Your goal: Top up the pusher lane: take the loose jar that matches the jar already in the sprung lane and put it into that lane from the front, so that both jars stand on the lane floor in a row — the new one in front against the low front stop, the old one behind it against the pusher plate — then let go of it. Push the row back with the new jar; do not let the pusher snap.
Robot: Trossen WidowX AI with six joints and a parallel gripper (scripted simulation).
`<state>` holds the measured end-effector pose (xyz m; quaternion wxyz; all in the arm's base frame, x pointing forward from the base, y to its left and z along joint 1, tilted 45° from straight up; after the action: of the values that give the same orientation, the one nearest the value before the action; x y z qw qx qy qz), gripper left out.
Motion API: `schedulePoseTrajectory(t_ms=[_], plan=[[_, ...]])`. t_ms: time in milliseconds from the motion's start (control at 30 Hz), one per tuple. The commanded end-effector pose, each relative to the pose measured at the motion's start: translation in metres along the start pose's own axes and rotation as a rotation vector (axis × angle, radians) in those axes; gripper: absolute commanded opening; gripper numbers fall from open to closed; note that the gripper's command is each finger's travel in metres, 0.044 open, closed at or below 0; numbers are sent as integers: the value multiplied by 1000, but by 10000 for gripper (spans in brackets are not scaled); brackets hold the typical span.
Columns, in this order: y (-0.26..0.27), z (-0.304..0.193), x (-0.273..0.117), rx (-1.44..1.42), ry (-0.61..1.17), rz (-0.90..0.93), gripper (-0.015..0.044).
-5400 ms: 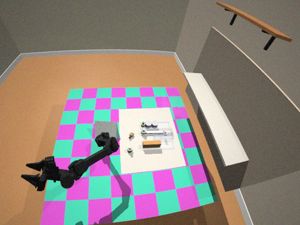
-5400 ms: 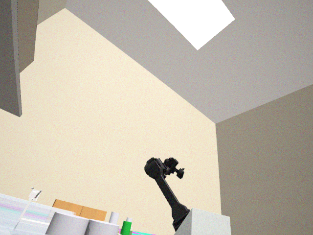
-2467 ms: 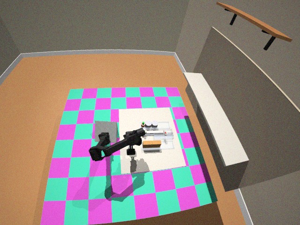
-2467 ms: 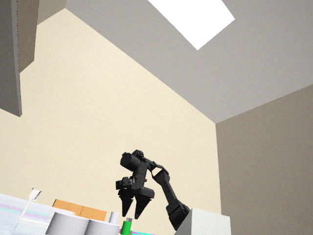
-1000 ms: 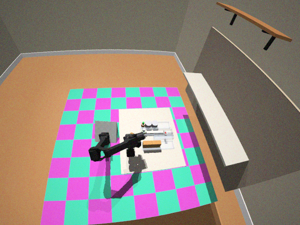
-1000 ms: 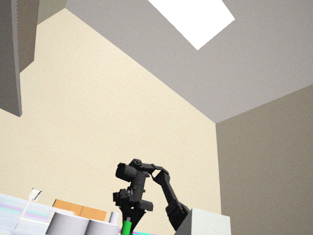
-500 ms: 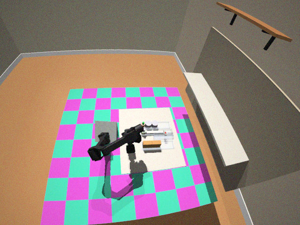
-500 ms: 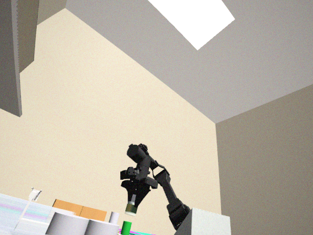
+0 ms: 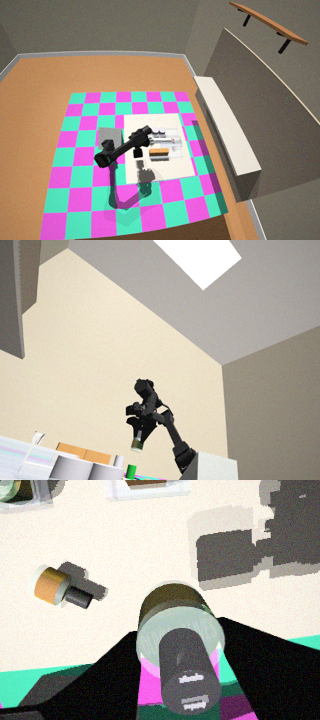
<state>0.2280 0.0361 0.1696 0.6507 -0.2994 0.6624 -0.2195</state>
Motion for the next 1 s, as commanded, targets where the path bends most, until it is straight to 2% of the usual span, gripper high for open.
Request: schedulePoseTrajectory(t_ms=[0,967], plan=[[14,13,1,15,1,6,0],[127,78,49,81,55,-12,0]])
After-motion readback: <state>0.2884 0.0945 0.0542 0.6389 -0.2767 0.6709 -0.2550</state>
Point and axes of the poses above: the point midway between the two fingers, 35 mm back from their tips, its own x axis out along the fingers, its own y axis across the jaws, z = x × y, the point moved 3 cm from there along -x, back along the fingers, and after that the axes turned 1 degree about -x, right-handed, at the moved point
